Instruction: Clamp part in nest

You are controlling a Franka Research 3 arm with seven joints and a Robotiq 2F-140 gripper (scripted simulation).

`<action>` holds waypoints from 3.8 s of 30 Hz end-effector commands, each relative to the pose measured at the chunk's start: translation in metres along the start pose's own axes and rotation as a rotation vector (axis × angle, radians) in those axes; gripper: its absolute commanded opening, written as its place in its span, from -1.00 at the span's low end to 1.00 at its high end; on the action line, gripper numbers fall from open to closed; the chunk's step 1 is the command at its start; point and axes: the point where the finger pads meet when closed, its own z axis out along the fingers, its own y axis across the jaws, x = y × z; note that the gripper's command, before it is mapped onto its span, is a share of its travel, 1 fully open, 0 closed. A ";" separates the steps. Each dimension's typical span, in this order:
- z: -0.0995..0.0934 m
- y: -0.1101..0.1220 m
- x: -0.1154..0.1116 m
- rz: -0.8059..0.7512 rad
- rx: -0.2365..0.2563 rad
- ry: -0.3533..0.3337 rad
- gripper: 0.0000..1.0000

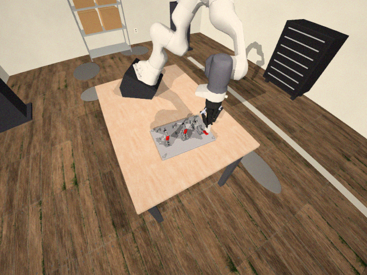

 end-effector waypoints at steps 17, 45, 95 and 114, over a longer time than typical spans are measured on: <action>-0.002 -0.001 0.000 0.004 0.002 0.000 -1.00; -0.002 -0.003 0.001 0.004 0.002 0.000 -1.00; -0.004 -0.003 0.001 0.004 0.002 0.000 -1.00; 0.008 -0.004 0.001 0.004 0.002 0.000 -1.00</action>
